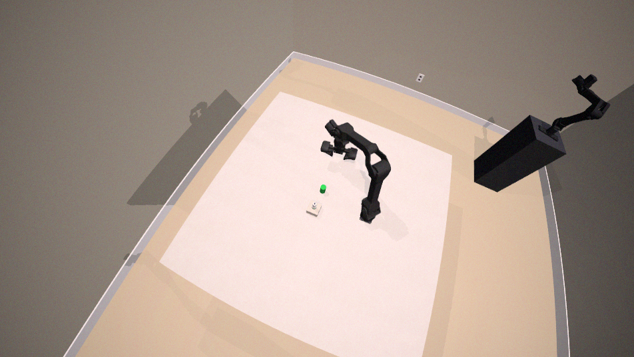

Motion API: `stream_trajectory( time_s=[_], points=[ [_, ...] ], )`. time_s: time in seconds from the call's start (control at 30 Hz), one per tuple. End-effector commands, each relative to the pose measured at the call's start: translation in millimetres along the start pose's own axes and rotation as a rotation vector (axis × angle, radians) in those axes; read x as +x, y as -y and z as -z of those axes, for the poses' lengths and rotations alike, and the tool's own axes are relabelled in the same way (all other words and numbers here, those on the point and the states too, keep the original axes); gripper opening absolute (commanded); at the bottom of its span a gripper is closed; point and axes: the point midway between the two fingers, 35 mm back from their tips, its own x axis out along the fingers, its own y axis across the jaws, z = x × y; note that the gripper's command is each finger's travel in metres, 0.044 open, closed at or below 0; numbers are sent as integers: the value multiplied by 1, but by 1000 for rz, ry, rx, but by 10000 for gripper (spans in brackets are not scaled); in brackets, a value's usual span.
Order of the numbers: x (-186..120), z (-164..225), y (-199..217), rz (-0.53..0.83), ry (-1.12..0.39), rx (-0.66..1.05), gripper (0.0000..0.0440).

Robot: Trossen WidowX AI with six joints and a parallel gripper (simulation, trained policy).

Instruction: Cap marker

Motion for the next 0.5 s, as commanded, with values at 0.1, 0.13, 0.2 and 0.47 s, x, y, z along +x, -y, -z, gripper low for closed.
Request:
stream_trajectory(
  time_s=[0.1, 0.13, 0.2, 0.47],
  points=[
    [-4, 15, -11, -9, -21, 4, 311],
    [-4, 17, -12, -9, -24, 3, 310],
    [-5, 22, -15, -10, -31, 3, 310],
    [-9, 44, -26, -10, -60, -3, 310]
  ],
)
